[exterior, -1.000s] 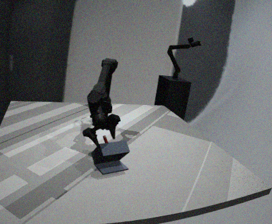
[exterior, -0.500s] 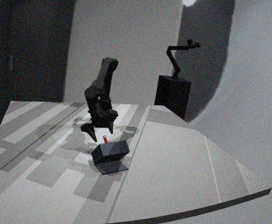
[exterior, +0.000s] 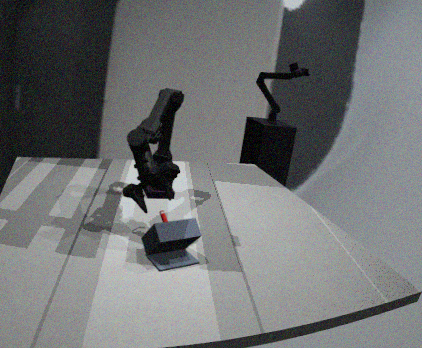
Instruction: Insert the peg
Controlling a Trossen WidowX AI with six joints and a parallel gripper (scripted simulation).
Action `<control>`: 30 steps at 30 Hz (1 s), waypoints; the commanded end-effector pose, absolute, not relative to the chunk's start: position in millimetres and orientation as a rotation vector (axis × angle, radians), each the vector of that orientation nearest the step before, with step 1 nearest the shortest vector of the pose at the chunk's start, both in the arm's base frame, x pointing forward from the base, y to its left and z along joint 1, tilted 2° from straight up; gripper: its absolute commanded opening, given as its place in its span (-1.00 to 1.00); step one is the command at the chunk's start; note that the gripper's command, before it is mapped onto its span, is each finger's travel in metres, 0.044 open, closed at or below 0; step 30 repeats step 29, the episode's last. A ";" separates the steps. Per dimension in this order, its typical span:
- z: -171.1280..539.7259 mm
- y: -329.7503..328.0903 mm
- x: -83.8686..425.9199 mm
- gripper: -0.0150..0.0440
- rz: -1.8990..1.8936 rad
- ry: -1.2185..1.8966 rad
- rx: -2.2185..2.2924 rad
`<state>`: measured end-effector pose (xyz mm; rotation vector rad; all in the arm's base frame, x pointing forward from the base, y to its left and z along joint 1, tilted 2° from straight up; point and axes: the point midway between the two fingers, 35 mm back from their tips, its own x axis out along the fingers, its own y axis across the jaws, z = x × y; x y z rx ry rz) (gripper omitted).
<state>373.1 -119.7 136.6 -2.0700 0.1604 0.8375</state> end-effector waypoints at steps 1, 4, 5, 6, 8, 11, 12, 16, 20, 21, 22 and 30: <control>143.6 -120.6 367.9 1.00 0.830 0.152 -2.080; 146.5 -122.0 363.6 1.00 0.830 0.153 -2.079; 147.4 -122.5 362.2 1.00 0.830 0.154 -2.079; 148.3 -123.0 360.8 1.00 0.830 0.154 -2.079; 150.1 -123.9 357.9 1.00 0.830 0.154 -2.079; 152.7 -125.3 353.6 1.00 0.830 0.155 -2.079; 153.5 -125.8 352.1 1.00 0.830 0.155 -2.078; 156.5 -127.9 345.9 1.00 0.829 0.156 -2.078; 158.4 -129.2 342.2 1.00 0.829 0.157 -2.078; 159.4 -129.7 340.6 1.00 0.829 0.157 -2.078; 160.4 -130.2 339.0 1.00 0.829 0.157 -2.078; 163.9 -131.7 333.4 1.00 0.829 0.158 -2.077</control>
